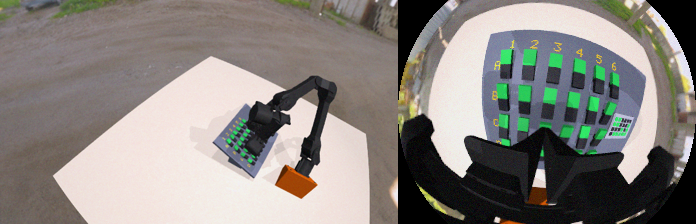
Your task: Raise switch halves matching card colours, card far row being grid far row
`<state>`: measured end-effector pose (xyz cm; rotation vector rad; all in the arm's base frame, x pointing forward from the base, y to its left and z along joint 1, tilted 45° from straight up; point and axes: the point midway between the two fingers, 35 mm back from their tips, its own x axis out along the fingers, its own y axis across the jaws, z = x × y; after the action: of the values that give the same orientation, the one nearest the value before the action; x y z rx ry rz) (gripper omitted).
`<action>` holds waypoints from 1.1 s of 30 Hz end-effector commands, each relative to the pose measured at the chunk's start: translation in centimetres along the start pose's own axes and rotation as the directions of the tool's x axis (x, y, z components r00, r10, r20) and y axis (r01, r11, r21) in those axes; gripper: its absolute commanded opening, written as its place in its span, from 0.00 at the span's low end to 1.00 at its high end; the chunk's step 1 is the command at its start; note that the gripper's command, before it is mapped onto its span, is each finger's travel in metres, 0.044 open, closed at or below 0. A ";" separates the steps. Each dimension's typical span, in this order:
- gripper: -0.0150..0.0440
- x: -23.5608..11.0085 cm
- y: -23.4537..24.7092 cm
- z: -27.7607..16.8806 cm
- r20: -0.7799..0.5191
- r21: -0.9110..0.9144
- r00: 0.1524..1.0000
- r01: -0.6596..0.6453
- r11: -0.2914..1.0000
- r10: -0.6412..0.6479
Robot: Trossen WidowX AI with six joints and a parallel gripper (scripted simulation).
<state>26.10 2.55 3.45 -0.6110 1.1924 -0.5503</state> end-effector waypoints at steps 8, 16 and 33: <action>0.25 0.1 0.0 0.0 0.002 -0.003 1.000 0.003 1.000 -0.003; 0.25 0.2 0.0 0.0 0.002 -0.003 1.000 0.003 1.000 -0.003; 0.25 0.4 0.0 0.0 0.002 -0.003 1.000 0.003 1.000 -0.003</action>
<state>26.20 2.36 3.27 -0.6112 1.1919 -0.5500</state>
